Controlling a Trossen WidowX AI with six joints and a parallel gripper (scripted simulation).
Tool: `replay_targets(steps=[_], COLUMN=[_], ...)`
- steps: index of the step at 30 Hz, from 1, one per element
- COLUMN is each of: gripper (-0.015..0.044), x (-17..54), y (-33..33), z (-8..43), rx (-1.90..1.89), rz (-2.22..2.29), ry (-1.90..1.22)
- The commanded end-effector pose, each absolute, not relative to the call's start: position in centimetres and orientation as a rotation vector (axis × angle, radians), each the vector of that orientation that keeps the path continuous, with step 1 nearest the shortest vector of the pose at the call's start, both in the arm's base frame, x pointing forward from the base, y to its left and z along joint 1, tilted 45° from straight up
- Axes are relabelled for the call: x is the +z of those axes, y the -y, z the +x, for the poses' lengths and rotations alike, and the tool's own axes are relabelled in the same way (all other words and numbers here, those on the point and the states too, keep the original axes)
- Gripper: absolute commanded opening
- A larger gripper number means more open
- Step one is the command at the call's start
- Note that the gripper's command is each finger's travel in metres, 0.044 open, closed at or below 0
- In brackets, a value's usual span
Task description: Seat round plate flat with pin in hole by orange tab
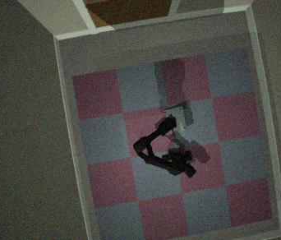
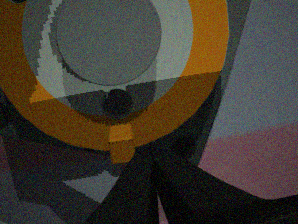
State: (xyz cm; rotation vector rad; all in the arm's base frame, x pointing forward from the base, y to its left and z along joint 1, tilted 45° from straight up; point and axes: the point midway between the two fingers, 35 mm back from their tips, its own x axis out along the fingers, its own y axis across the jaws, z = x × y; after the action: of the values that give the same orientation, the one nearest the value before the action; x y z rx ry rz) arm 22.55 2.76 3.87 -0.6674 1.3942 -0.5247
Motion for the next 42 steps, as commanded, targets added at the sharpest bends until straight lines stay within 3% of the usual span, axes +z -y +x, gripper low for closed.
replay_targets(steps=[1,42], gripper=[0.0000,0.0000], x=[3.4,5.4], y=[-3.0,-6.1], z=[22.4,21.9], rx=[-0.527,-0.521], rz=[-0.662,-0.672], ry=[-1.403,-1.403])
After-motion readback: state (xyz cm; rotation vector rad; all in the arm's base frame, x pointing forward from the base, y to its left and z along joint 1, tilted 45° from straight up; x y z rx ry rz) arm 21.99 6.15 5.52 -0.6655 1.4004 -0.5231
